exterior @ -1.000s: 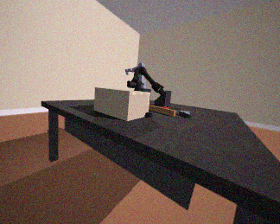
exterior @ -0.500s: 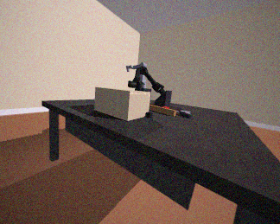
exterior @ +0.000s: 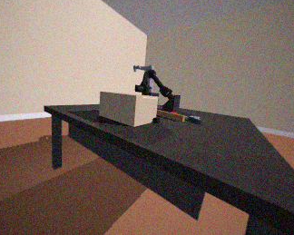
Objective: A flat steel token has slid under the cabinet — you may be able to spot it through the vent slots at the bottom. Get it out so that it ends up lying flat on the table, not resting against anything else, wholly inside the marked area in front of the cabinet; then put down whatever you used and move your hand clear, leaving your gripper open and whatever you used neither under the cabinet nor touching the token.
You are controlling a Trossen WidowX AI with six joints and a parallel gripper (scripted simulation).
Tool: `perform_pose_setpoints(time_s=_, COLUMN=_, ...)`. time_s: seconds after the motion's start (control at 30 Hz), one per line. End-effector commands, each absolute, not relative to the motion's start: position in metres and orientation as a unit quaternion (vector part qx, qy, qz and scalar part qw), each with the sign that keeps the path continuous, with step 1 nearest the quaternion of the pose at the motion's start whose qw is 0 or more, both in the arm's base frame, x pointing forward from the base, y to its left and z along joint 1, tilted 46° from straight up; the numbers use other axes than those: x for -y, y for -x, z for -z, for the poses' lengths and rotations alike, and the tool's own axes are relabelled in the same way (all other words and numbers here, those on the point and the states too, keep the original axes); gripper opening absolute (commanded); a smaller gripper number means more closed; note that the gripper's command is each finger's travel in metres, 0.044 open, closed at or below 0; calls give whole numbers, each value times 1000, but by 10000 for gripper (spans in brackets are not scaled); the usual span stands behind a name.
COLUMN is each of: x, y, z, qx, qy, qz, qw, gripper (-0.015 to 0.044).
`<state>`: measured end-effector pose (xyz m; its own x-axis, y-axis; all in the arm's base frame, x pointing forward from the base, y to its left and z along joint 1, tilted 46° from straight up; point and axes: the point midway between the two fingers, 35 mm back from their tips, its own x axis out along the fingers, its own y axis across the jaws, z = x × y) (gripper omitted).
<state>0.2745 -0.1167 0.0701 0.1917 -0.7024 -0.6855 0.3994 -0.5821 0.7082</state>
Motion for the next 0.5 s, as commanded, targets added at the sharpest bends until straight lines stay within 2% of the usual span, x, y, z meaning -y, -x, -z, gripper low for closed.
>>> perform_pose_setpoints(time_s=0.0, x=121, y=-267, z=-71, qx=120, qy=-632, qz=626, qw=440, gripper=0)
perform_pose_setpoints(time_s=0.23, x=121, y=-266, z=-72, qx=120, qy=-633, qz=625, qw=441, gripper=0)
perform_pose_setpoints(time_s=0.47, x=121, y=-268, z=-72, qx=120, qy=-634, qz=624, qw=441, gripper=184)
